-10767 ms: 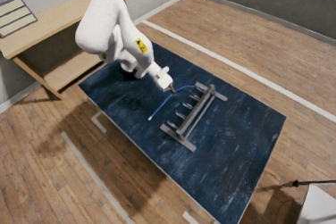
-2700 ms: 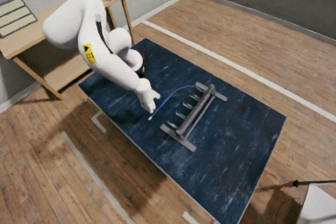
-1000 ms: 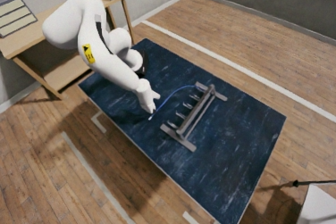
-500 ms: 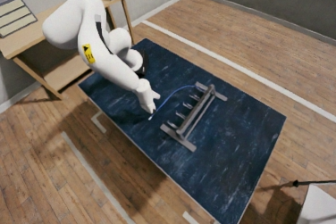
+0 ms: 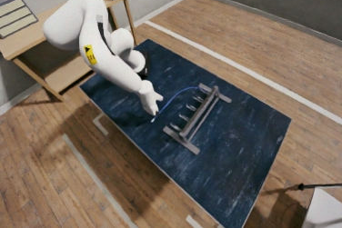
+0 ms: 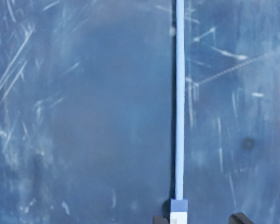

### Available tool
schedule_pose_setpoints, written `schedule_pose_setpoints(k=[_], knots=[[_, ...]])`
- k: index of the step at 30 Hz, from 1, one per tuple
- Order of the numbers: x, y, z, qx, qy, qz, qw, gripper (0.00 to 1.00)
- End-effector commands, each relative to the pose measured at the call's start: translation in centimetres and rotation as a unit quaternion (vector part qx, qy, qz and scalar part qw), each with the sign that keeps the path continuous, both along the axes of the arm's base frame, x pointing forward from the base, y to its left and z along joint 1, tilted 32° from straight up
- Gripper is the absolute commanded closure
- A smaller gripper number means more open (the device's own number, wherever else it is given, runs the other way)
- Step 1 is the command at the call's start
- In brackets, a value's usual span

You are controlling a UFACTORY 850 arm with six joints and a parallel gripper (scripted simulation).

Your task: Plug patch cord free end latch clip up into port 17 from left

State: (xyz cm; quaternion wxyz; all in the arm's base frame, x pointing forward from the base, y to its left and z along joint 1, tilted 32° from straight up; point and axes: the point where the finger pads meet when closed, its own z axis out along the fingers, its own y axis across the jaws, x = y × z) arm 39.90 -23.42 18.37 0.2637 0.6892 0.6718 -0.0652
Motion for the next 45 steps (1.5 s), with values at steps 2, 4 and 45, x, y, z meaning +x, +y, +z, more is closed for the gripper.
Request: schedule_pose_setpoints(k=[2,4,45], knots=[[0.1,0.0,0.0,0.000,0.000,0.000,1.000,0.61],[0.1,-0.1,-0.1,0.000,0.000,0.000,1.000,0.61],[1.6,-2.6,-4.9,0.000,0.000,0.000,1.000,0.61]])
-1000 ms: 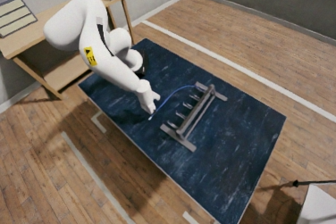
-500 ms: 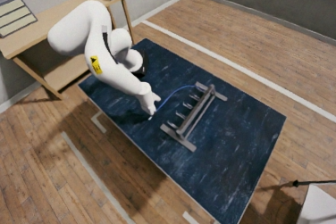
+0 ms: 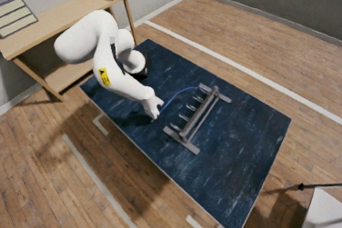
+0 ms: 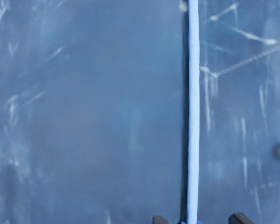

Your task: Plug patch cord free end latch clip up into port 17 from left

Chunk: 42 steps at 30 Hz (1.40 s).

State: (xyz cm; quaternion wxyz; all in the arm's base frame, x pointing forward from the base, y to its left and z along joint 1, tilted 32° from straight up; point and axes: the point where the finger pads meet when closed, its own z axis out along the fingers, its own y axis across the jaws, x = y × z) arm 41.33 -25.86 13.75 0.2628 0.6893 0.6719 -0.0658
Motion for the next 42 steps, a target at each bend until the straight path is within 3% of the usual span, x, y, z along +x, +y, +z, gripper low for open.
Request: schedule_pose_setpoints(k=[1,42], knots=[[0.18,-0.24,-0.36,0.000,-0.001,0.000,1.000,0.61],[0.40,-0.61,-1.06,0.000,-0.001,0.000,1.000,0.61]])
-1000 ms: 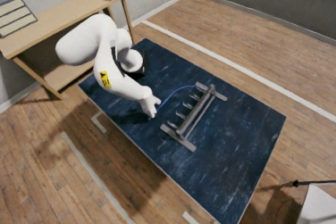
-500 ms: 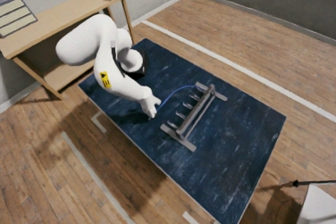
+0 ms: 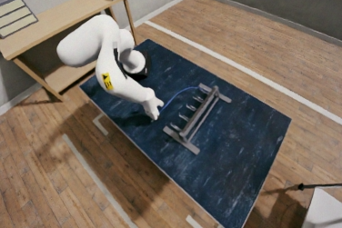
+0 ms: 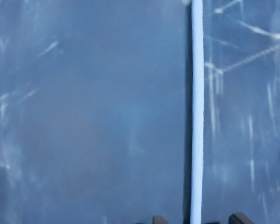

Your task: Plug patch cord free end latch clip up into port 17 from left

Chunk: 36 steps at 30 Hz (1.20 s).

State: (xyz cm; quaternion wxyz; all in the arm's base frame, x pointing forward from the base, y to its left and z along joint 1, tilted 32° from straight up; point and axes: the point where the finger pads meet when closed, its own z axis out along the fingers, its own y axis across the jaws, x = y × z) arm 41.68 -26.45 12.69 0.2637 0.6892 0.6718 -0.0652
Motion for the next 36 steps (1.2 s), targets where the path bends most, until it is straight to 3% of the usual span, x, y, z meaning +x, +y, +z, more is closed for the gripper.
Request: schedule_pose_setpoints(k=[1,36], knots=[[0.05,-0.03,-0.01,0.000,0.000,0.000,1.000,0.61],[0.29,-0.43,-0.77,0.000,0.000,0.000,1.000,0.61]])
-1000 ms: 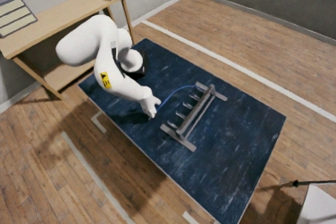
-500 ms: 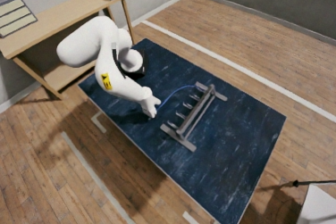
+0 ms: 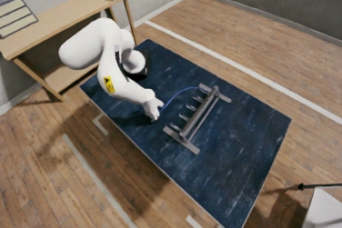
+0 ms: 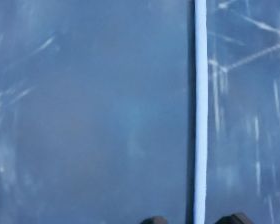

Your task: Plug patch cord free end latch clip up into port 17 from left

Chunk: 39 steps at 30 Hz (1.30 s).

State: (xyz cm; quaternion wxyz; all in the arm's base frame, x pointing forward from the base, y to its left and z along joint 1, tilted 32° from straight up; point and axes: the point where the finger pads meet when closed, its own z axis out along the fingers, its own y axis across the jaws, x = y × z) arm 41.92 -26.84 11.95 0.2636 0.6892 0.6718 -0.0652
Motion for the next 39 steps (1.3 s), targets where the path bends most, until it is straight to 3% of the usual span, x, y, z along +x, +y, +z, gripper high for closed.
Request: schedule_pose_setpoints(k=[1,27,28,39], knots=[[0.06,-0.04,-0.04,0.000,0.000,0.000,1.000,0.61],[0.08,-0.08,-0.11,0.000,0.000,0.000,1.000,0.61],[0.08,-0.08,-0.11,0.000,0.000,0.000,1.000,1.00],[0.08,-0.08,-0.11,0.000,0.000,0.000,1.000,1.00]])
